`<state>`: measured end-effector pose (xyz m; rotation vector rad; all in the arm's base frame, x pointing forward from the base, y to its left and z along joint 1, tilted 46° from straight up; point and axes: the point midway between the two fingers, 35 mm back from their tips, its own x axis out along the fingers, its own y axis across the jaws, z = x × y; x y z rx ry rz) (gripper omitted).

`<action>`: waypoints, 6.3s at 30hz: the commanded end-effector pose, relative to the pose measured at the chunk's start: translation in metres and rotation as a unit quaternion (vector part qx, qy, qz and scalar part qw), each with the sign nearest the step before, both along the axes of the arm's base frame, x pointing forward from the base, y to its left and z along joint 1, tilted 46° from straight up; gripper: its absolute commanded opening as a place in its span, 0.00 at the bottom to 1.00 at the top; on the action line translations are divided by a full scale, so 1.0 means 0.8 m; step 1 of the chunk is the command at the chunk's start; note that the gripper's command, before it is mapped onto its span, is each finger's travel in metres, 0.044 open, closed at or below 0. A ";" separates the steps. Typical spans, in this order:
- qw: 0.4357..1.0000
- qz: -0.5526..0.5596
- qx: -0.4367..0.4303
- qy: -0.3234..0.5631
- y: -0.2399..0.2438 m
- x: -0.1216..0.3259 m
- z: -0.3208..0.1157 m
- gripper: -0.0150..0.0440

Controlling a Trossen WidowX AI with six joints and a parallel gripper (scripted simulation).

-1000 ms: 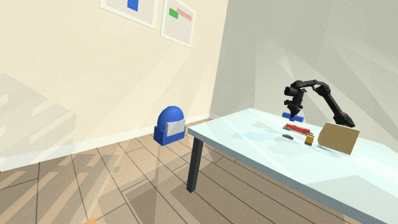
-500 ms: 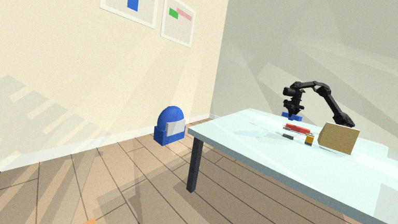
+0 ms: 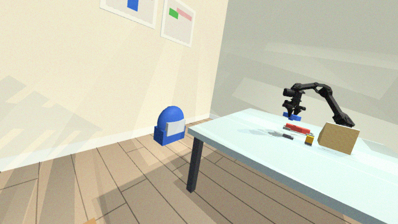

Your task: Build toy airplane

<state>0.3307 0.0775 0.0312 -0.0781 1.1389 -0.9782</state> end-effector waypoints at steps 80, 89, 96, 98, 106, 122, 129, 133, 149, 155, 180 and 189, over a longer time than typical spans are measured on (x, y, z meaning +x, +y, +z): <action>0.908 -0.297 0.010 -0.296 -0.148 -0.041 0.096 0.58; 0.908 -0.297 0.010 -0.296 -0.152 -0.040 0.092 0.58; 0.908 -0.297 0.010 -0.296 -0.162 -0.038 0.082 0.58; 0.908 -0.297 0.010 -0.296 -0.165 -0.038 0.079 0.58; 0.908 -0.297 0.009 -0.296 -0.176 -0.037 0.069 0.58; 0.907 -0.298 0.012 -0.297 -0.183 -0.037 0.062 0.57; 0.907 -0.298 0.012 -0.297 -0.183 -0.037 0.062 0.39; 0.907 -0.298 0.012 -0.297 -0.183 -0.037 0.062 0.39; 0.907 -0.298 0.012 -0.297 -0.183 -0.037 0.062 1.00; 0.907 -0.298 0.012 -0.297 -0.183 -0.037 0.062 1.00; 0.999 0.021 -0.024 0.019 -0.110 -0.041 0.133 1.00; 0.940 0.240 -0.044 0.236 -0.112 -0.041 0.131 1.00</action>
